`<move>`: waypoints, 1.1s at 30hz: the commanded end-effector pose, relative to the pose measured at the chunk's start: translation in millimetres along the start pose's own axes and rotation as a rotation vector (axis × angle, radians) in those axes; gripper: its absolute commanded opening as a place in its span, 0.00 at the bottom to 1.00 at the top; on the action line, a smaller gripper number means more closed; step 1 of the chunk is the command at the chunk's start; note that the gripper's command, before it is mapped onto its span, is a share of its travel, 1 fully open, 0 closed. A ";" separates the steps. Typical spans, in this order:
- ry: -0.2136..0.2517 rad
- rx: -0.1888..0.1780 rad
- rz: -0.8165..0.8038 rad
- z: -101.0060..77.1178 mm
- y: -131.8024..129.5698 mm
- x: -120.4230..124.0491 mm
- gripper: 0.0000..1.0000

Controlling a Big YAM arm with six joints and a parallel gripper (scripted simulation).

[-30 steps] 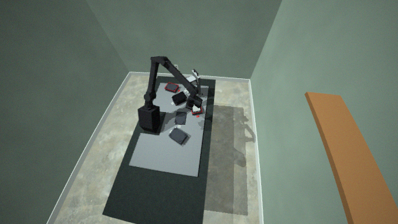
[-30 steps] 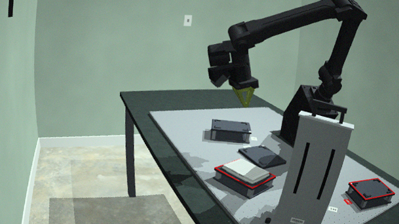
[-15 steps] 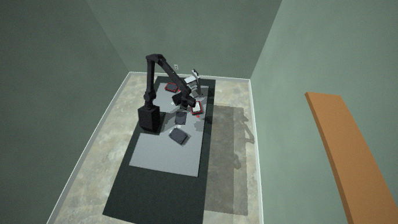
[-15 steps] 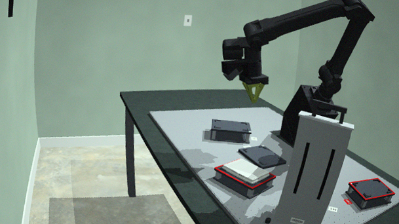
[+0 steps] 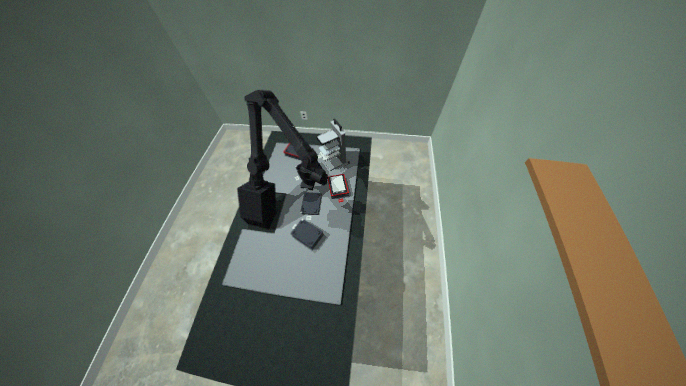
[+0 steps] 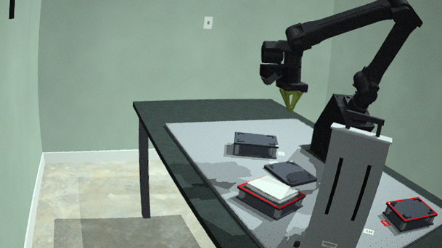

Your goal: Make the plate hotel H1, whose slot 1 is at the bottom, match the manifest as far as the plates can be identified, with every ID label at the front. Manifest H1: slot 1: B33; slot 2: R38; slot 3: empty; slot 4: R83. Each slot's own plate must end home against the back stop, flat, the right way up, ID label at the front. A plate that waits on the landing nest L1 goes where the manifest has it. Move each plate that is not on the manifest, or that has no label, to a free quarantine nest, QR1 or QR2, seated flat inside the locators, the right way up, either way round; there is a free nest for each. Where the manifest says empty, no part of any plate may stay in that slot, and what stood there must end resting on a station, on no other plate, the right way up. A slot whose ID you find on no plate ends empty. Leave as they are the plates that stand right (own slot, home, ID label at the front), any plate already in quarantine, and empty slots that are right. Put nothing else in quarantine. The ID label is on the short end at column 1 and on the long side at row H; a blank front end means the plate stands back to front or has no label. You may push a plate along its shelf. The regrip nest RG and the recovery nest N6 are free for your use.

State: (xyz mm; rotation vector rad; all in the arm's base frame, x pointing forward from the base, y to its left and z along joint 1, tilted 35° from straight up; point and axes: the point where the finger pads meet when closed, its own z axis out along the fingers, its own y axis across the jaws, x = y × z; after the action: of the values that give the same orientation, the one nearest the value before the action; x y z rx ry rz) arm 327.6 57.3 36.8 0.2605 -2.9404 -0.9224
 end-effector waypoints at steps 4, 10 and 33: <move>-0.080 0.016 -0.036 -13.4 -7.2 0.0 0.00; -0.108 0.027 -0.046 -25.7 -9.6 7.3 0.00; -0.076 0.011 -0.037 -25.2 42.6 28.9 0.00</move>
State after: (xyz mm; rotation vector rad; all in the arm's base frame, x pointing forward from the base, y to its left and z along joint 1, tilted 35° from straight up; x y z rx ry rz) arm 293.5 66.1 69.9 0.3231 -3.0127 -0.9403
